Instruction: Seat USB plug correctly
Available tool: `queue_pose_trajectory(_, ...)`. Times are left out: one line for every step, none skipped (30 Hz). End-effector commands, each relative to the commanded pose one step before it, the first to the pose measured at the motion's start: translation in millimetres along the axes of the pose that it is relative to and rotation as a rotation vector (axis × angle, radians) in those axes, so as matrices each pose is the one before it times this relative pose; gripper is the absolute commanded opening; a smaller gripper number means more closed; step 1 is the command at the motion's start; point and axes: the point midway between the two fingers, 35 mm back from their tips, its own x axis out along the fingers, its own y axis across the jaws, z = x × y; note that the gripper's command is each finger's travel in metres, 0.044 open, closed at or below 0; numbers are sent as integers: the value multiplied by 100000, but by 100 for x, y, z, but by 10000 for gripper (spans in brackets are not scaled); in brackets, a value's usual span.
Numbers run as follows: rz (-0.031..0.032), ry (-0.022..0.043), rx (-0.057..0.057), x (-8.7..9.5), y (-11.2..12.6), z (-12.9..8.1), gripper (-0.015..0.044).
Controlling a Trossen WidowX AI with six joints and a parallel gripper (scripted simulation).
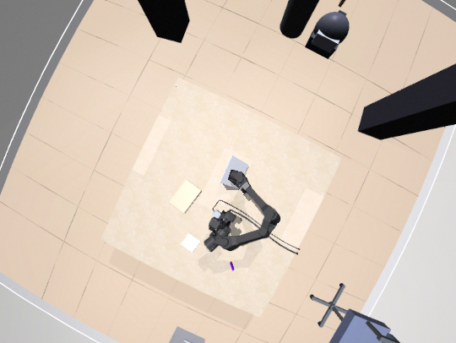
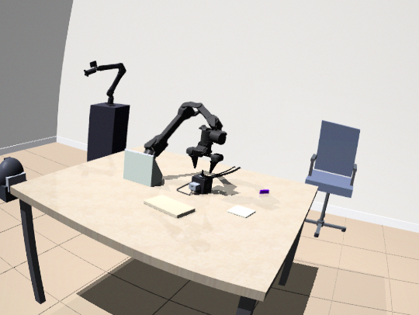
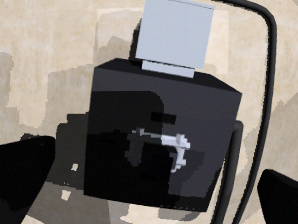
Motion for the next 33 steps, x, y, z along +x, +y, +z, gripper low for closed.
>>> queue_pose_trajectory(85, 377, 135, 215, -7, -69, 440)
queue_pose_trajectory(-138, -374, -137, -154, -4, 63, 414)
queue_pose_trajectory(0, 0, 0, 0, 0, 0, 387)
queue_pose_trajectory(0, 0, 0, 0, 0, 0, 361)
queue_pose_trajectory(0, 0, 0, 0, 0, 0, 335)
queue_pose_trajectory(0, 0, 0, 0, 0, 0, 309)
queue_pose_trajectory(0, 0, 0, 0, 0, 0, 282)
queue_pose_trajectory(0, 0, 0, 0, 0, 0, 256)
queue_pose_trajectory(0, 0, 0, 0, 0, 0, 230)
queue_pose_trajectory(0, 0, 0, 0, 0, 0, 204)
queue_pose_trajectory(0, 0, 0, 0, 0, 0, 177)
queue_pose_trajectory(0, 0, 0, 0, 0, 0, 151)
queue_pose_trajectory(0, 0, 0, 0, 0, 0, 125)
queue_pose_trajectory(0, 0, 0, 0, 0, 0, 99)
queue_pose_trajectory(0, 0, 0, 0, 0, 0, 72)
queue_pose_trajectory(0, 0, 0, 0, 0, 0, 46)
queue_pose_trajectory(0, 0, 0, 0, 0, 0, 20)
queue_pose_trajectory(0, 0, 0, 0, 0, 0, 13)
queue_pose_trajectory(0, 0, 0, 0, 0, 0, 7)
queue_pose_trajectory(0, 0, 0, 0, 0, 0, 0)
queue_pose_trajectory(0, 0, 0, 0, 0, 0, 0)
queue_pose_trajectory(0, 0, 0, 0, 0, 0, 0)
queue_pose_trajectory(0, 0, 0, 0, 0, 0, 0)
queue_pose_trajectory(0, 0, 0, 0, 0, 0, 0)
queue_pose_trajectory(0, 0, 0, 0, 0, 0, 0)
queue_pose_trajectory(0, 0, 0, 0, 0, 0, 0)
queue_pose_trajectory(0, 0, 0, 0, 0, 0, 0)
queue_pose_trajectory(0, 0, 0, 0, 0, 0, 0)
queue_pose_trajectory(0, 0, 0, 0, 0, 0, 0)
queue_pose_trajectory(0, 0, 0, 0, 0, 0, 0)
queue_pose_trajectory(0, 0, 0, 0, 0, 0, 0)
queue_pose_trajectory(0, 0, 0, 0, 0, 0, 0)
queue_pose_trajectory(0, 0, 0, 0, 0, 0, 0)
